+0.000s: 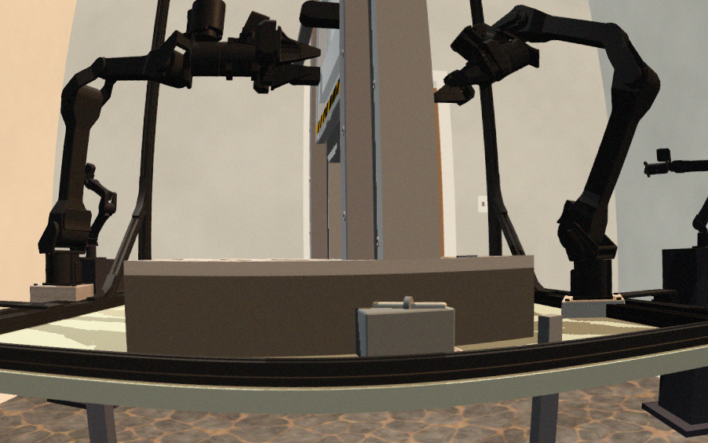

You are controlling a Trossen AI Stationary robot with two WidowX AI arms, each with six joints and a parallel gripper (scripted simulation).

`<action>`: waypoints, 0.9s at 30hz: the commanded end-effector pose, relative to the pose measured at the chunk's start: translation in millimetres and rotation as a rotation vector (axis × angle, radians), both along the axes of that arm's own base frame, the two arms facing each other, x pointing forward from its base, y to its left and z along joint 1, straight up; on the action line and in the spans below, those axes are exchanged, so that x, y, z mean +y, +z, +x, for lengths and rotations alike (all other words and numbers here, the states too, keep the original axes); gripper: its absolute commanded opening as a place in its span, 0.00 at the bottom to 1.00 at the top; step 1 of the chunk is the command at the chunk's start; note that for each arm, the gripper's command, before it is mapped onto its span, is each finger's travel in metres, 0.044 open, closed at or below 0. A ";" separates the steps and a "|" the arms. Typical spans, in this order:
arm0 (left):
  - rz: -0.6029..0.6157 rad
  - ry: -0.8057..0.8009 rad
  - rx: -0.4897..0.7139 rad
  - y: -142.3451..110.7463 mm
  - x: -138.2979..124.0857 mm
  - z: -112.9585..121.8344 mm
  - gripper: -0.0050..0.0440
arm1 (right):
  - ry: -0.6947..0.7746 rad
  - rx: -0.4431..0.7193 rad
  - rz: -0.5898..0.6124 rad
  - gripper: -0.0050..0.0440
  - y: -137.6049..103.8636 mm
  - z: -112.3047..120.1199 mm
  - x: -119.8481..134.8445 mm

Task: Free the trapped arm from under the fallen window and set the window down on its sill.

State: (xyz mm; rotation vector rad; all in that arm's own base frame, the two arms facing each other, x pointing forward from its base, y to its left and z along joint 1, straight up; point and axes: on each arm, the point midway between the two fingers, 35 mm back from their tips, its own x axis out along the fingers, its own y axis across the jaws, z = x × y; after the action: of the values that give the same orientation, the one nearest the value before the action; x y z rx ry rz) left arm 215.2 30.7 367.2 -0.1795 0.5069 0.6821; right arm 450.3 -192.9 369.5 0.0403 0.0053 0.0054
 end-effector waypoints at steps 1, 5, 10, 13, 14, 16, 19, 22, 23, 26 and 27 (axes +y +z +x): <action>-0.004 0.000 -0.002 2.6 1.6 -3.3 0.92 | -0.022 -0.096 -0.041 0.92 43.3 -6.7 0.0; -0.011 -0.003 0.003 1.8 3.8 -5.8 0.92 | -0.022 -0.096 -0.041 0.92 43.3 -6.7 0.0; -0.044 -0.027 0.028 -2.5 14.7 -20.2 0.92 | -0.022 -0.096 -0.041 0.92 43.3 -6.7 0.0; -0.071 -0.057 0.040 -6.0 22.2 -34.6 0.92 | -0.022 -0.096 -0.041 0.92 43.3 -6.7 0.0; -0.079 -0.070 0.042 -7.1 24.3 -40.1 0.92 | -0.022 -0.096 -0.041 0.92 43.3 -6.7 0.0; -0.091 -0.101 0.041 -9.2 27.3 -51.9 0.92 | -0.022 -0.096 -0.041 0.92 43.3 -6.7 0.0; -0.097 -0.155 0.027 -11.5 28.3 -70.0 0.92 | -0.022 -0.096 -0.041 0.92 43.3 -6.7 0.0; -0.094 -0.174 0.019 -12.0 27.7 -75.8 0.92 | -0.022 -0.096 -0.041 0.92 43.3 -6.7 0.0; -0.089 -0.193 0.010 -12.4 26.6 -81.4 0.92 | -0.022 -0.096 -0.041 0.92 43.3 -6.7 0.0; -0.063 -0.248 -0.019 -12.9 21.4 -96.2 0.92 | -0.022 -0.096 -0.041 0.92 43.3 -6.7 0.0; -0.051 -0.264 -0.029 -13.0 19.3 -100.3 0.92 | -0.022 -0.096 -0.041 0.92 43.3 -6.7 0.0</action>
State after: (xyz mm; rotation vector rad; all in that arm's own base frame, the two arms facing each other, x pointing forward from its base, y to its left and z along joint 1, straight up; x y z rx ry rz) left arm 127.8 55.6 356.2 -0.1960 0.5403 0.4574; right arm 450.3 -192.9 369.6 0.0402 0.0052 0.0054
